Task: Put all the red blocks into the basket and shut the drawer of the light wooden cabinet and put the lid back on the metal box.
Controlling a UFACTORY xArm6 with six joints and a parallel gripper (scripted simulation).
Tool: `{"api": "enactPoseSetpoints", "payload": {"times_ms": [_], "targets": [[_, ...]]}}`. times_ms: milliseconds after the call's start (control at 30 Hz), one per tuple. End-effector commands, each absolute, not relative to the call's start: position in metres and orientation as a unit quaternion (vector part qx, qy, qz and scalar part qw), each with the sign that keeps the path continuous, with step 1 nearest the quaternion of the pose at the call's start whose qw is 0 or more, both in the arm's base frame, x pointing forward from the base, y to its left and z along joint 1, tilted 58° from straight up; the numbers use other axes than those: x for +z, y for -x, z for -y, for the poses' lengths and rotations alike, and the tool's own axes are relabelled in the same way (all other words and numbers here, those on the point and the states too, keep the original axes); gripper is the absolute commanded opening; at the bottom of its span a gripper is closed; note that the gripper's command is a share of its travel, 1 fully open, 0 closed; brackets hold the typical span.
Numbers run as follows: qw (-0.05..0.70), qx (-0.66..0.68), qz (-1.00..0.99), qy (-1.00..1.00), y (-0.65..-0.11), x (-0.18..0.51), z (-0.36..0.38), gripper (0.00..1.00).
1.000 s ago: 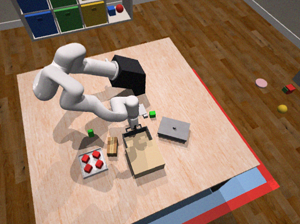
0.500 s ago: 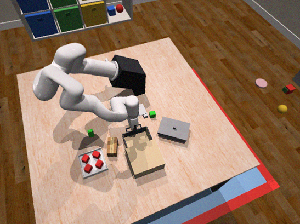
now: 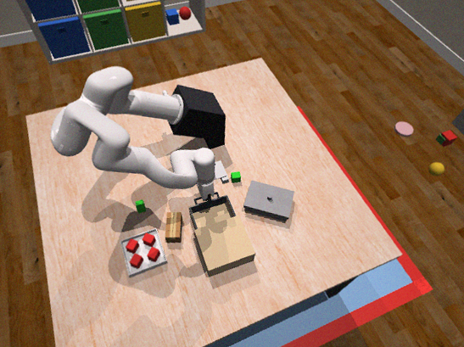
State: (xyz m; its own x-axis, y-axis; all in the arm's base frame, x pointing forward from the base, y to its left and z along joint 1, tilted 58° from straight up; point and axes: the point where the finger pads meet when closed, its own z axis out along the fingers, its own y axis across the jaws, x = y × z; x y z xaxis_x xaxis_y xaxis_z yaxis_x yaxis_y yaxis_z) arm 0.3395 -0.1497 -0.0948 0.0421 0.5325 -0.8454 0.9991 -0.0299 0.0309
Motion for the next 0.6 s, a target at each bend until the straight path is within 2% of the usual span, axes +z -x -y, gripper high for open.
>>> {"api": "enactPoseSetpoints", "payload": {"times_ms": [0,567], "targets": [[0.347,-0.336,-0.605,-0.633,-0.342,-0.094,0.149,0.0],[0.347,-0.336,-0.605,-0.633,-0.359,-0.094,0.149,0.0]]}}
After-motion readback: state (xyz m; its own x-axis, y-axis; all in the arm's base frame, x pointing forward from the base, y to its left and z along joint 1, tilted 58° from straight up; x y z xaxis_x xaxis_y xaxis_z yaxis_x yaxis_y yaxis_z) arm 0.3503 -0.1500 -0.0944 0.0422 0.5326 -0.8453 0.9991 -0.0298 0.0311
